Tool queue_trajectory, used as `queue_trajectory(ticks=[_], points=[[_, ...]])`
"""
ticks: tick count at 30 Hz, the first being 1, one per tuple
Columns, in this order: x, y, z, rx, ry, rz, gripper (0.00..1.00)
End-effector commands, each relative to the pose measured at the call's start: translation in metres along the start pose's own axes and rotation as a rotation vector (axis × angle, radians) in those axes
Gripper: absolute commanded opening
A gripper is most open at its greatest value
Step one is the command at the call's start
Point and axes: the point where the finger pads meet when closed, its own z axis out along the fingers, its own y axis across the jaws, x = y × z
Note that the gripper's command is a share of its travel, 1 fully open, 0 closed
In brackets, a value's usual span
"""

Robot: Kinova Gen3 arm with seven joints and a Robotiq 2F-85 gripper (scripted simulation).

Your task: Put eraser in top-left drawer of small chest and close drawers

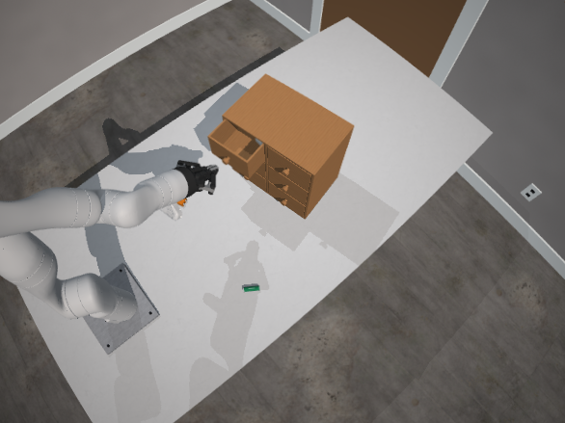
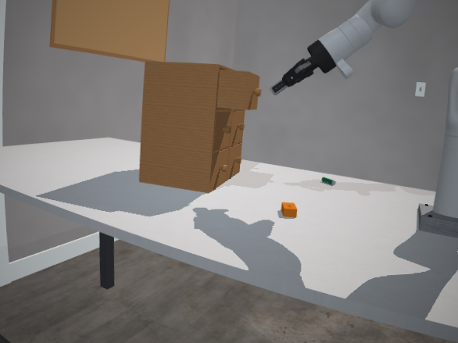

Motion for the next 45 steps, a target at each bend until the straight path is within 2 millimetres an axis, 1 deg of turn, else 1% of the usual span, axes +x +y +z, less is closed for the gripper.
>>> queue_trajectory(ticks=[1,15,30,32,45], points=[[-0.004,-0.003,0.003,0.007,-0.001,0.004,0.00],[-0.015,-0.003,0.017,0.007,-0.001,0.004,0.00],[-0.034,-0.004,0.039,0.007,-0.002,0.004,0.00],[-0.034,-0.004,0.039,0.007,-0.002,0.004,0.00],[-0.050,-0.004,0.057,0.008,-0.002,0.004,0.00]])
